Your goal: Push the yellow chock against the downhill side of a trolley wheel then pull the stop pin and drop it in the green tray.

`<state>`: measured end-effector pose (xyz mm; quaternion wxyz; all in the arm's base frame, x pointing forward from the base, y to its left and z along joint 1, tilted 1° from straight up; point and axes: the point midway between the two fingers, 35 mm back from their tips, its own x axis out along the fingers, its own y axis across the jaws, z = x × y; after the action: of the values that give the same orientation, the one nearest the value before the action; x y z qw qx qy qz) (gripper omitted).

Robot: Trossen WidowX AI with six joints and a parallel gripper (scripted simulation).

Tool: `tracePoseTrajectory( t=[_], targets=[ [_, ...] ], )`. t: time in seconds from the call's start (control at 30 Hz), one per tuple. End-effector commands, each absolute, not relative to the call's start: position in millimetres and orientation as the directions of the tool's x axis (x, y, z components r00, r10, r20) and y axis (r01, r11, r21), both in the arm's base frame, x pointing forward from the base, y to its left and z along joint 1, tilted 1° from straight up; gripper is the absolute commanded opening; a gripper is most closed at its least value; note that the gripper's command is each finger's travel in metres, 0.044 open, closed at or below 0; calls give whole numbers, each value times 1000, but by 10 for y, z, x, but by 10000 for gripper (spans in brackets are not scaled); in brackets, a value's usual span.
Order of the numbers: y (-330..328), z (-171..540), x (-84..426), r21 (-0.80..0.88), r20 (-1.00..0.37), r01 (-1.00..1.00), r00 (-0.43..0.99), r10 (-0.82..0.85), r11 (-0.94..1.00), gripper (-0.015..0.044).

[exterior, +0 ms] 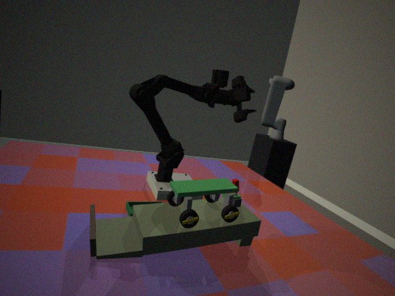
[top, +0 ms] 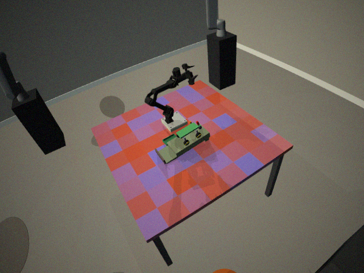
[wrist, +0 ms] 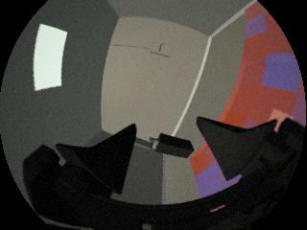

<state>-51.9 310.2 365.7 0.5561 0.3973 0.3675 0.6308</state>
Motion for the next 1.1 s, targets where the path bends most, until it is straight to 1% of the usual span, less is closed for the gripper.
tracePoseTrajectory(
  t=[0.0, 0.07, 0.23, 0.43, 0.67, 0.87, 1.07],
  targets=[
    [3108, 3646, -508, 907, 87, -408, -63, 994, -105, 374],
    [3152, 3552, -424, 918, 42, -393, -37, 998, -53, 321],
    [3259, 3190, -76, 940, -132, -308, 63, 989, 145, 190],
    [3250, 2760, 363, 921, -335, -144, 178, 925, 362, 190],
    [3056, 2298, 844, 831, -553, 114, 279, 785, 545, 190],
    [2777, 1978, 1180, 710, -703, 355, 320, 635, 608, 190],
    [2395, 1684, 1426, 536, -839, 613, 309, 448, 580, 190]
  ],
)
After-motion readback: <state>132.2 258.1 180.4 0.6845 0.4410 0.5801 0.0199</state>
